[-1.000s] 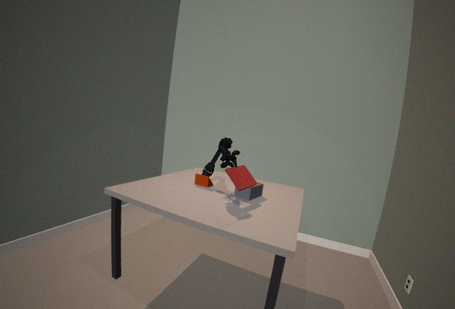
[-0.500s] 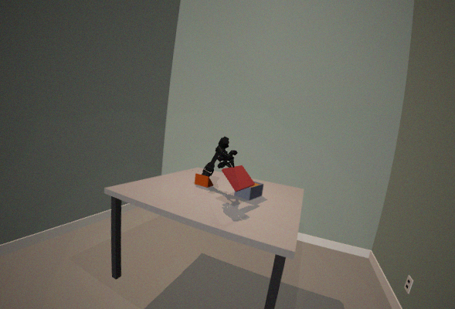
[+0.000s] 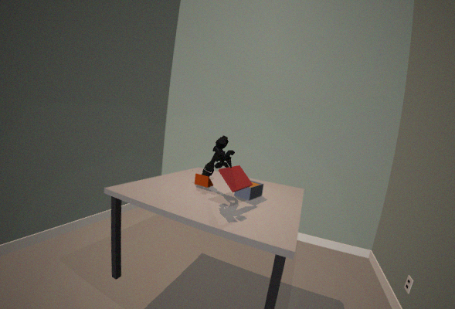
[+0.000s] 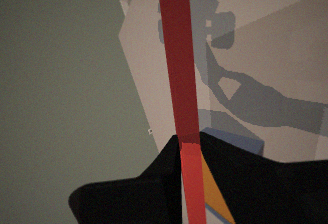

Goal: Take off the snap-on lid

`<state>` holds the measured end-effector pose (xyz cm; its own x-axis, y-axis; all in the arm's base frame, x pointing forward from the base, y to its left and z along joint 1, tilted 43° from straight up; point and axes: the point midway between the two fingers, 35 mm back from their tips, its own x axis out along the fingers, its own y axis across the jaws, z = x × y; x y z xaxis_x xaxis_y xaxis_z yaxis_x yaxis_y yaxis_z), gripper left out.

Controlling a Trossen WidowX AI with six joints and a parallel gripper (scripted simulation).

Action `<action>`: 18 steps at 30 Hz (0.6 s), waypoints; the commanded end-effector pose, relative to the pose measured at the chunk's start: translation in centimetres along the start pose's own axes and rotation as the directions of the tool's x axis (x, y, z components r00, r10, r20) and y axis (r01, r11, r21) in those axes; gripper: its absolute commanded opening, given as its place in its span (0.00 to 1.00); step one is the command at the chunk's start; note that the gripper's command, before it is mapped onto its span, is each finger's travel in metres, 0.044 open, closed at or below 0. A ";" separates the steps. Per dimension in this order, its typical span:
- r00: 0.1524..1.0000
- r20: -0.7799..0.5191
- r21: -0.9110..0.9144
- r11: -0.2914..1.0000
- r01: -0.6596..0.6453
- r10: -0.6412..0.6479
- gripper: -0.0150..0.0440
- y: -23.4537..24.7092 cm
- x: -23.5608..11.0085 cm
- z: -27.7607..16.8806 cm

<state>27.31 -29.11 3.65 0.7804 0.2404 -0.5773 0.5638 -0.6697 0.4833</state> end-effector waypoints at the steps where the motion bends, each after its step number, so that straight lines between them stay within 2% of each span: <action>1: 1.000 -0.003 -0.010 1.000 -0.014 0.014 0.25 0.4 -0.4 0.8; 18: 1.000 -0.001 -0.012 1.000 -0.015 0.015 0.25 0.2 -0.7 4.2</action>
<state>25.94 -31.54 1.39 0.7796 0.2397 -0.5786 0.5647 -0.6685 0.4839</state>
